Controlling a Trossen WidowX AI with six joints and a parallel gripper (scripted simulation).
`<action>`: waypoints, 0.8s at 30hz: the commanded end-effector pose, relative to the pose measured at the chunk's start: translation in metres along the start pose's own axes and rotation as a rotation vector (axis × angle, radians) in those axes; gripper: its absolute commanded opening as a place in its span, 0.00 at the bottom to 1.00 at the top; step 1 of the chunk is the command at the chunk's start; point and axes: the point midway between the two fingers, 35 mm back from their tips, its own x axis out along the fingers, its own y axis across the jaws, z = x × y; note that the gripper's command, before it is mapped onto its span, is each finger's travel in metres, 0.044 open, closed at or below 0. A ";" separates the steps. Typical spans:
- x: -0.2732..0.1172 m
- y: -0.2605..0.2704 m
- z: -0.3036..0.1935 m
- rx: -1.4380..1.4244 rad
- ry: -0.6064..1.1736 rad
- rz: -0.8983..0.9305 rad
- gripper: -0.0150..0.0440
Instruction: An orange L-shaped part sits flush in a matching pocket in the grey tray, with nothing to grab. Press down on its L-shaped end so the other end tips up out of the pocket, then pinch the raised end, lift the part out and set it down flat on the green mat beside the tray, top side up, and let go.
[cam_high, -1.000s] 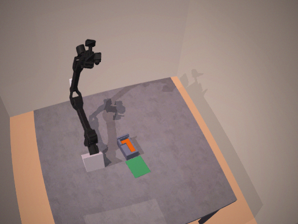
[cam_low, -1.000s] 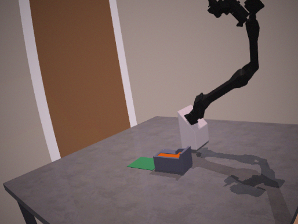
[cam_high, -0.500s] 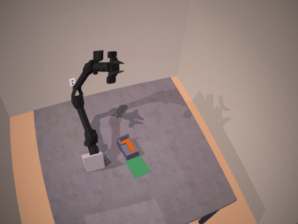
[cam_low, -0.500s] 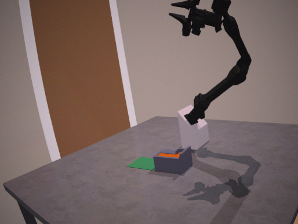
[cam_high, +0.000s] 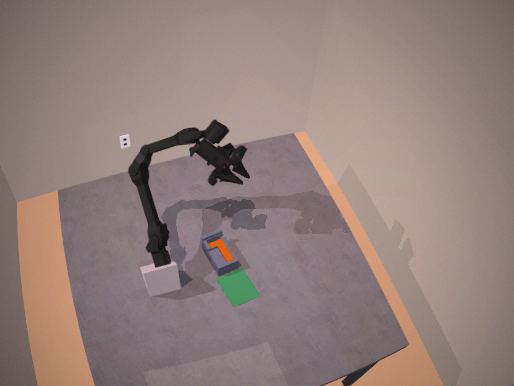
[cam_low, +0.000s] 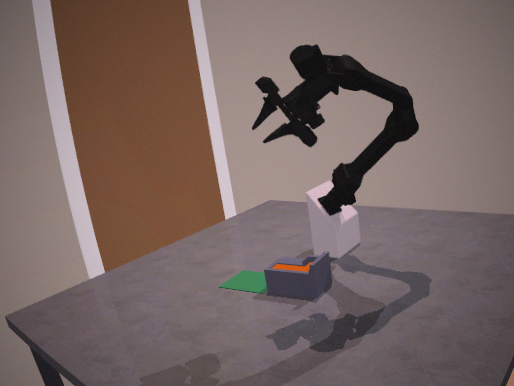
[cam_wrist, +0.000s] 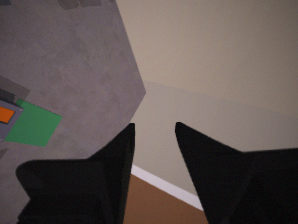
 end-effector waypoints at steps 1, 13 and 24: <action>0.040 0.066 0.004 0.171 -0.015 0.273 0.56; 0.068 0.261 -0.006 0.747 0.300 1.004 0.56; 0.068 0.264 -0.006 0.757 0.310 1.014 0.56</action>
